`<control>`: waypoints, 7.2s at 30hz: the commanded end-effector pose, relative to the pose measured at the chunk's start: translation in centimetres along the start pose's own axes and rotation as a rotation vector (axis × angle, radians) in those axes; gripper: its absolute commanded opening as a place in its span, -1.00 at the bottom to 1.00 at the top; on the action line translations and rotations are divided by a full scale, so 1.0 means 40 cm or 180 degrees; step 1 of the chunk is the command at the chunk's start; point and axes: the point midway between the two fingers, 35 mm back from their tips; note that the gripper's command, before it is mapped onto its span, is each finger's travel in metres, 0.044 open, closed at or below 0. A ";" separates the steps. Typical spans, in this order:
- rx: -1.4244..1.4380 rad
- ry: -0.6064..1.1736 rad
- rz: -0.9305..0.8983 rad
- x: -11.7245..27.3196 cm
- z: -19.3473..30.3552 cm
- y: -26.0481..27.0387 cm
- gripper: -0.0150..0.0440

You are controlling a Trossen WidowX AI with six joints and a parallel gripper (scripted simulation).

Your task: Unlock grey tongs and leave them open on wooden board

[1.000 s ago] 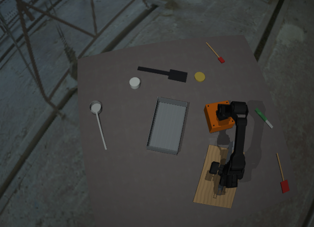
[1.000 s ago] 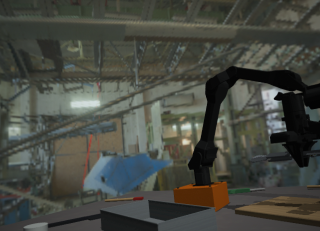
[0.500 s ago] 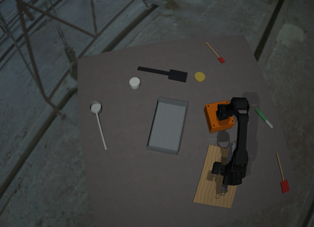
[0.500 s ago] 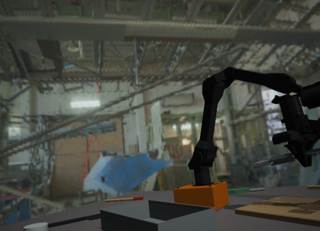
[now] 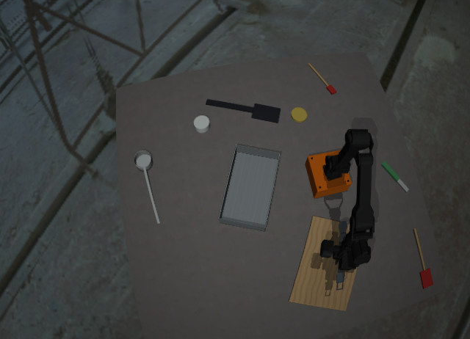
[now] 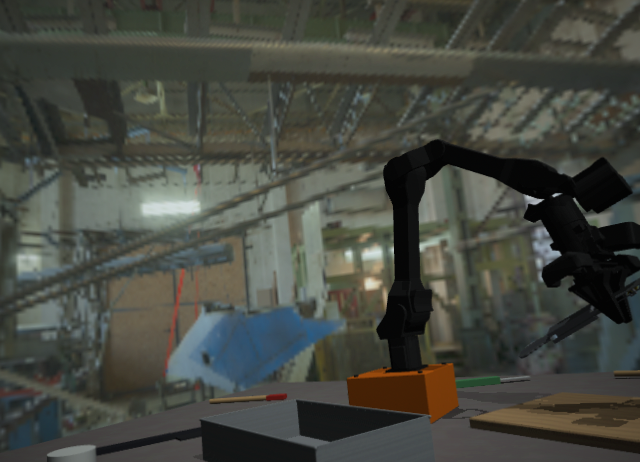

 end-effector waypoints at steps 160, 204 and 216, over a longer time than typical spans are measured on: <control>-0.0199 0.1254 0.0242 -0.013 0.022 -0.024 -1.00; -0.0198 0.1253 0.0242 -0.170 0.084 -0.032 -1.00; -0.0198 0.1254 0.0243 -0.207 0.104 -0.037 -1.00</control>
Point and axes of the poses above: the point midway between the two fingers, 35 mm back from their tips, its own x axis back along the fingers, its own y axis across the jaws, z = x × y, and after that the axes turned 15 degrees about -x, right-handed
